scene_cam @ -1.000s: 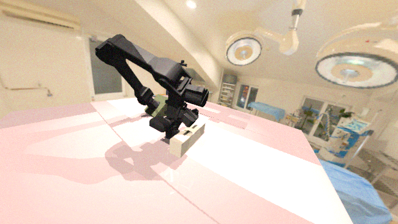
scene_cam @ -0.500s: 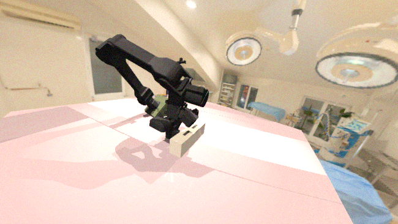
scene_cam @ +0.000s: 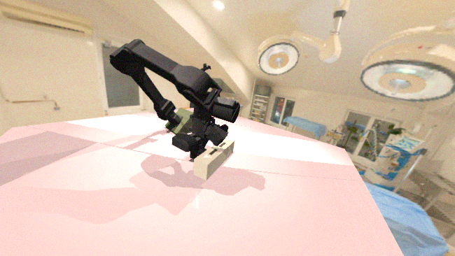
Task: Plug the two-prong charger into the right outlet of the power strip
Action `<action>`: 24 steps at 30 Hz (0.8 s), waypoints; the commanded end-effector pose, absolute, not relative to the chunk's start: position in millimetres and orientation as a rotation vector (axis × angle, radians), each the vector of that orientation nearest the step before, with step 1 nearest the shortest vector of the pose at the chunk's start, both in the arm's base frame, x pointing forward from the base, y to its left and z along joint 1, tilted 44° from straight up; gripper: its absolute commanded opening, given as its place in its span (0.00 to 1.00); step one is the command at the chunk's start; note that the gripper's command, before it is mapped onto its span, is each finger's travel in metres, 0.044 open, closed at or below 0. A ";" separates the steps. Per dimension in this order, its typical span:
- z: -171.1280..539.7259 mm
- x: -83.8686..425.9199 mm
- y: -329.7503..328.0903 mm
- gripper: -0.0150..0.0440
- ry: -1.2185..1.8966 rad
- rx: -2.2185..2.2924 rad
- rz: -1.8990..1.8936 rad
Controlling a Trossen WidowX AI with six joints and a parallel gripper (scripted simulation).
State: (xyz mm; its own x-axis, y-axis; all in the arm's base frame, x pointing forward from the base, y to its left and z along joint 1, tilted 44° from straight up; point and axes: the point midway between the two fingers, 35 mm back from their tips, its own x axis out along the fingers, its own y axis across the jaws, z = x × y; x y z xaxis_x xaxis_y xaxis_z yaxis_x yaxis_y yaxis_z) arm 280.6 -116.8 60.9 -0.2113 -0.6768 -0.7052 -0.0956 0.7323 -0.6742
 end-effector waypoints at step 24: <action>61.1 290.2 -116.6 0.25 1.720 -0.621 -0.601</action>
State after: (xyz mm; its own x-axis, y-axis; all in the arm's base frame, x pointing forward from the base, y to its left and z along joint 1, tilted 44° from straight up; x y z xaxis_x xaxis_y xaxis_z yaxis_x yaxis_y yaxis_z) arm 286.0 -116.9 60.1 -0.2163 -0.6768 -0.7036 -0.1014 0.7324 -0.6733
